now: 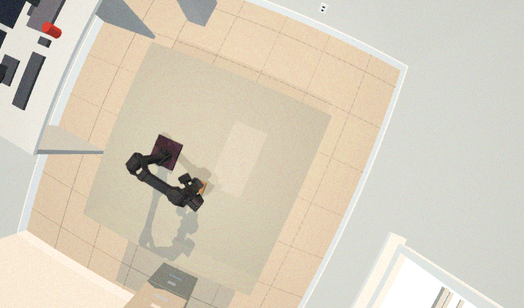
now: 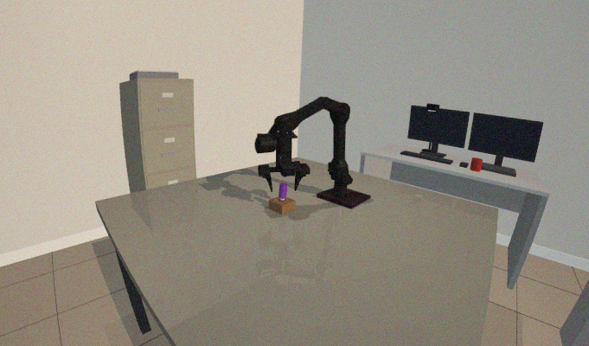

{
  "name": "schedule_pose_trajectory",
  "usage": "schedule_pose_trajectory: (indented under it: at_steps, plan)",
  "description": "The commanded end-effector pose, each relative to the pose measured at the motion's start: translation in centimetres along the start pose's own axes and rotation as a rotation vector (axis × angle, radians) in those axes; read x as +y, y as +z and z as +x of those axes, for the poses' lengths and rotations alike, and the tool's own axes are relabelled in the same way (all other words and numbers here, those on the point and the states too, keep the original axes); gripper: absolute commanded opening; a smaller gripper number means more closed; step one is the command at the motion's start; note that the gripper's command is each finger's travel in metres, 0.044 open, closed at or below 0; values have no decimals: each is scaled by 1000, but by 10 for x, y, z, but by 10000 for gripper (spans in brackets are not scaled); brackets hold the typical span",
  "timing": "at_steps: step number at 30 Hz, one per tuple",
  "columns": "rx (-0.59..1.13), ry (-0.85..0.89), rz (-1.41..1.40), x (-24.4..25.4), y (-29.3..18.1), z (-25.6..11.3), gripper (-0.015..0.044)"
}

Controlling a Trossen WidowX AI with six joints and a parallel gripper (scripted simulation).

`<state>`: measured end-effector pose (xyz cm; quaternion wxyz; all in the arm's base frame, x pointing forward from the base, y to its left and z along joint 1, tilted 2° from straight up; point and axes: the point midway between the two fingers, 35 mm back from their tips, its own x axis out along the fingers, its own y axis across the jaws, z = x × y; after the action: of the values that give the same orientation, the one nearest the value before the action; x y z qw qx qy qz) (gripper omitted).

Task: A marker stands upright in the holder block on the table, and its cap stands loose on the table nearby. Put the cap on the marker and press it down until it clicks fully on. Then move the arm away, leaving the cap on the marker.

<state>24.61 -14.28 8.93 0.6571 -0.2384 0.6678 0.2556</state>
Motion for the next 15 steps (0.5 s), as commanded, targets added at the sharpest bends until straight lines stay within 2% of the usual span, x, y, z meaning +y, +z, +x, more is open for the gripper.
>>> schedule_pose_trajectory:
  at_steps: [1, 4, 8, 10, 15]
  plan:
    - [-7, -20, 0, -5, 2, -38, 440]
    - [-7, -19, 0, -2, 1, -67, 440]
    - [-7, -19, 0, -1, 1, -69, 440]
    - [-7, -19, 59, -1, 1, -68, 387]
    - [-10, -18, 508, 0, 2, -63, 256]
